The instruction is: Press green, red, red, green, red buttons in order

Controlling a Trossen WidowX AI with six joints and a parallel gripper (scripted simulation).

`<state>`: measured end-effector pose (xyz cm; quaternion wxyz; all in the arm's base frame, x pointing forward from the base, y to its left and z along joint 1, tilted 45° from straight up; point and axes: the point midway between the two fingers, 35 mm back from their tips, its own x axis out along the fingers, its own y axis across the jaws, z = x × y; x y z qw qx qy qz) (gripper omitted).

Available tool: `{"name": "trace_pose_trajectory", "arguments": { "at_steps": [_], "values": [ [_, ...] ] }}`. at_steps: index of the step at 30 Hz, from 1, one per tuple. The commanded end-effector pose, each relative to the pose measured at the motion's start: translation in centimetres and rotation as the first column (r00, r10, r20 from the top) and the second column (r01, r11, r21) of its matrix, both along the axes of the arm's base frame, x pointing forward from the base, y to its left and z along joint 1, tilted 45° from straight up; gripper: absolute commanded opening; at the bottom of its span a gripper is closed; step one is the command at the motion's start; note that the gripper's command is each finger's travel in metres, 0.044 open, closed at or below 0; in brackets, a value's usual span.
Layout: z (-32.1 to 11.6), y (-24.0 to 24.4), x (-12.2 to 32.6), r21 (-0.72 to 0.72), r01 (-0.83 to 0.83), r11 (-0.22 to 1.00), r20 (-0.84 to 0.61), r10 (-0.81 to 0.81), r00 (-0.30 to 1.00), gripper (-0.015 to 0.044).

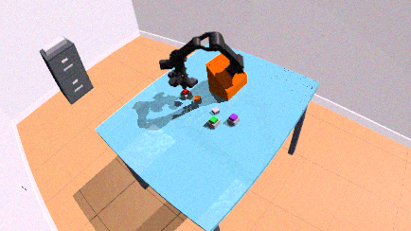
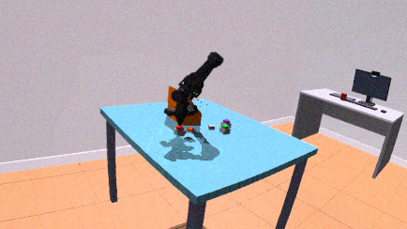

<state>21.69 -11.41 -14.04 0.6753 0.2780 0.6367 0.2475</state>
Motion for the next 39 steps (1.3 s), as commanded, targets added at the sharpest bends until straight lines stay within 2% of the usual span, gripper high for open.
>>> {"name": "trace_pose_trajectory", "arguments": {
  "at_steps": [1, 25, 32, 34, 39],
  "values": [
    [-0.5, 0.6, 0.0, 0.004, 0.004, 1.0, -0.003, -0.004, 1.0, 0.002],
    [-1.1, 1.2, 0.1, 0.005, 0.004, 1.0, -0.003, -0.004, 1.0, 0.002],
    [1.4, -1.2, -0.2, 0.004, 0.004, 1.0, -0.003, -0.004, 1.0, 0.002],
    [2.3, -1.0, 0.5, -0.004, 0.005, 1.0, -0.006, -0.005, 1.0, 0.0072],
    [9.1, 1.9, 5.1, -0.047, 0.015, 0.999, -0.016, -0.016, 1.0, 0.0204]
  ]
}}
